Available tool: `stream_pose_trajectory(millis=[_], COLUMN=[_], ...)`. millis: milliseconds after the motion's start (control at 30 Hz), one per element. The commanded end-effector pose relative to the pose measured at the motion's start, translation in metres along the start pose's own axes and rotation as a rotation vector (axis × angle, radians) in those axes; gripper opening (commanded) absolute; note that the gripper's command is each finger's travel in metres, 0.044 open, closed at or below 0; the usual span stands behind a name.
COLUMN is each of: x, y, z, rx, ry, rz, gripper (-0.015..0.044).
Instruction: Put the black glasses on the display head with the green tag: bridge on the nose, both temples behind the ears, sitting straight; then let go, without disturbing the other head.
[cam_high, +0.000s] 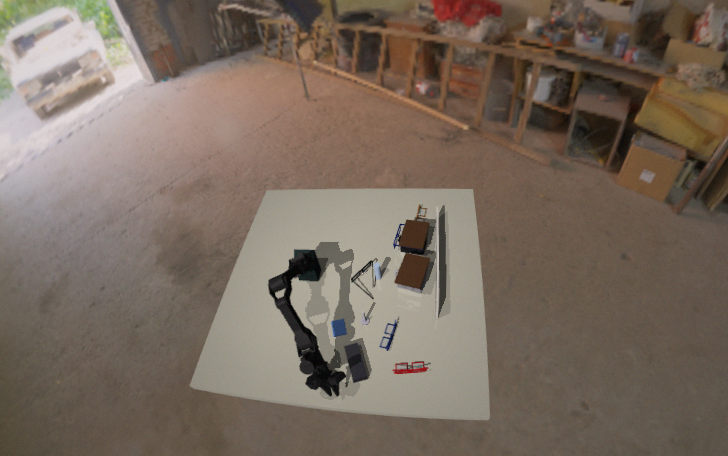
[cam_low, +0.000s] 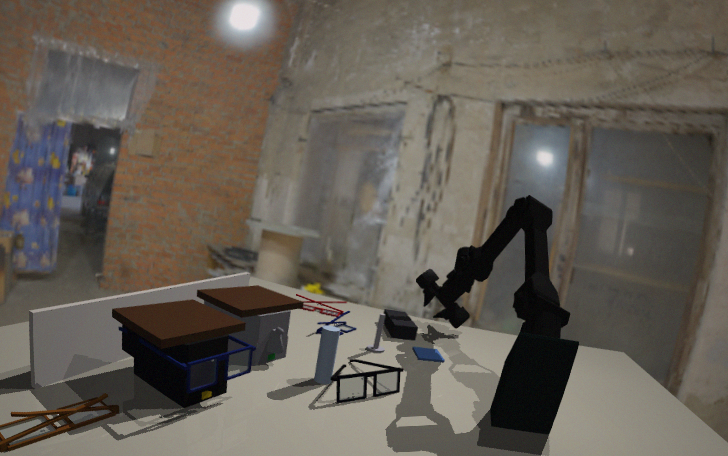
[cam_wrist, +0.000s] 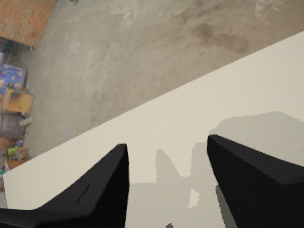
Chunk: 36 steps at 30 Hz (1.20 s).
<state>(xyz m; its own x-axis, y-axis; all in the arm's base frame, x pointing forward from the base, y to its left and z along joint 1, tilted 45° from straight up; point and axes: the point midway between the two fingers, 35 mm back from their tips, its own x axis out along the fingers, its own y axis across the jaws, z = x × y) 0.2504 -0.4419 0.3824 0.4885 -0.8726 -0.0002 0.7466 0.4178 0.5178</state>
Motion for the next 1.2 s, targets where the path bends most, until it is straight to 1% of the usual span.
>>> stream_pose_trajectory(millis=[0, 167, 267, 400, 533, 667, 767, 1033, 1100, 1167], x=[-0.003, -0.016, -0.023, -0.039, -0.068, -0.107, -0.132, -0.161, -0.174, -0.195], y=[0.035, 0.082, 0.098, 0.12, 0.145, 0.164, 0.199, 0.177, 0.167, 0.152], z=[-0.041, -0.093, -0.12, -0.171, -0.233, -0.291, -0.305, -0.355, -0.372, -0.394], rx=[0.02, 0.038, 0.067, 0.13, 0.197, 0.244, 0.244, 0.299, 0.329, 0.364], ry=[0.089, 0.206, 0.273, 0.403, 0.567, 0.726, 0.793, 0.886, 0.906, 0.918], rz=[0.048, 0.117, 0.133, 0.141, 0.133, 0.106, 0.183, -0.014, -0.104, -0.231], gripper=[0.02, 0.02, 0.02, 0.02, 0.02, 0.02, 0.02, 0.02, 0.02, 0.02])
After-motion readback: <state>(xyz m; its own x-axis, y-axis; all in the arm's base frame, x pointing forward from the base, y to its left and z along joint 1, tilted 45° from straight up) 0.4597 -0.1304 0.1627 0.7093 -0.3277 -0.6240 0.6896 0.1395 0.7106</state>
